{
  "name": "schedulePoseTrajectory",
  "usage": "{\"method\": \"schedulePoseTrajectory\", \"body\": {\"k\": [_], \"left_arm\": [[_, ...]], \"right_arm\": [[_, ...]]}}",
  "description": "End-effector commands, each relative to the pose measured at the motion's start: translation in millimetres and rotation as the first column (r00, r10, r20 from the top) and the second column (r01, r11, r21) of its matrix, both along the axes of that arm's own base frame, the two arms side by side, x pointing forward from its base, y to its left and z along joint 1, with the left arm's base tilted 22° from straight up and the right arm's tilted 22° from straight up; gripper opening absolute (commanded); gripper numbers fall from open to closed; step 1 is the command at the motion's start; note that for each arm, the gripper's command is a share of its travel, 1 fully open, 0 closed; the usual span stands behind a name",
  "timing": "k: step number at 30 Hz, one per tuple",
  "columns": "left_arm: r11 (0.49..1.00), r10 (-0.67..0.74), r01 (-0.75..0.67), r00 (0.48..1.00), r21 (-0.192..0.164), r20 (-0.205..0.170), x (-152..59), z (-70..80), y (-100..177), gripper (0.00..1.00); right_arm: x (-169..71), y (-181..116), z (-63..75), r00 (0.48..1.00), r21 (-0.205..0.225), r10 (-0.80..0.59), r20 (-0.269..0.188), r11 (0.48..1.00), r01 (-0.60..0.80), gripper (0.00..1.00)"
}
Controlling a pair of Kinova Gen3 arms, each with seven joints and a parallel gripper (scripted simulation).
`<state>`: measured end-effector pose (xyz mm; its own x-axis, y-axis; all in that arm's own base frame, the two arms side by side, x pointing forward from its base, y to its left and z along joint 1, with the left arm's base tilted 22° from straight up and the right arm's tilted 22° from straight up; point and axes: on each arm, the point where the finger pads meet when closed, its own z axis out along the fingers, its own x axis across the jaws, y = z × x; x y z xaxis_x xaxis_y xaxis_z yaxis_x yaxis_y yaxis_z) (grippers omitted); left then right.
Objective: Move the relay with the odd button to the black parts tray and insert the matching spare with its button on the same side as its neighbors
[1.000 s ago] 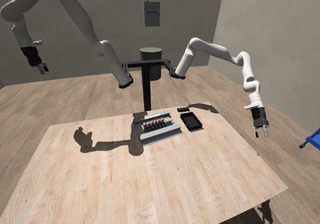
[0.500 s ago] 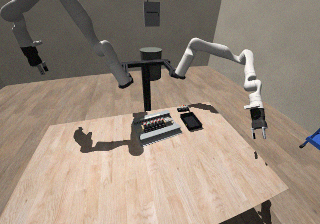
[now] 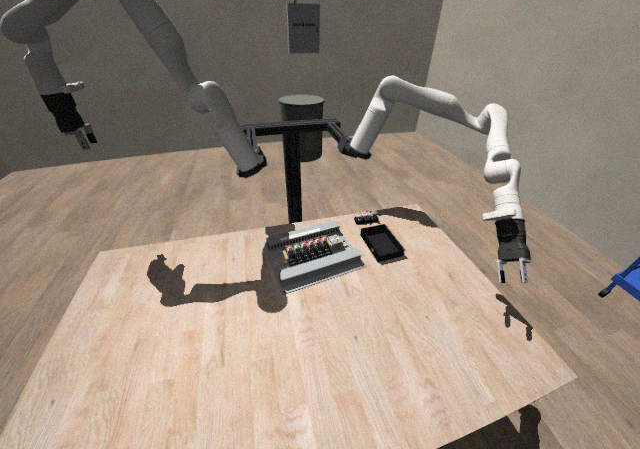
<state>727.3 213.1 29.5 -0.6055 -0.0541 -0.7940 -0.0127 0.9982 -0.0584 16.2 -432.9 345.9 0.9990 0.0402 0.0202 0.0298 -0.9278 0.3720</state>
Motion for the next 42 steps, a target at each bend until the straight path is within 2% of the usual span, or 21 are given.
{"method": "schedulePoseTrajectory", "body": {"k": [1, 17, 36, 42], "left_arm": [[1.0, 0.0, 0.0, 1.0, 0.002, 0.003, 4.2, -0.1, -11.3, 1.0], [0.996, 0.035, -0.043, 0.995, -0.082, -0.098, 5.1, -7.6, -52.3, 1.0], [0.996, 0.035, -0.043, 0.995, -0.082, -0.098, 7.4, -15.1, -93.3, 1.0], [0.993, 0.046, -0.061, 0.989, -0.104, -0.144, 4.5, -18.2, -110.0, 1.0]], "right_arm": [[-0.1, -0.2, 0.6, 1.0, -0.001, 0.0, 0.001, 1.0, 0.0, 1.0], [-0.1, -0.2, 0.6, 1.0, -0.001, 0.0, 0.001, 1.0, 0.0, 1.0], [-0.1, -0.2, 0.6, 1.0, -0.001, 0.0, 0.001, 1.0, 0.0, 1.0], [-0.1, -0.2, 0.6, 1.0, -0.001, 0.0, 0.001, 1.0, 0.0, 1.0]]}}
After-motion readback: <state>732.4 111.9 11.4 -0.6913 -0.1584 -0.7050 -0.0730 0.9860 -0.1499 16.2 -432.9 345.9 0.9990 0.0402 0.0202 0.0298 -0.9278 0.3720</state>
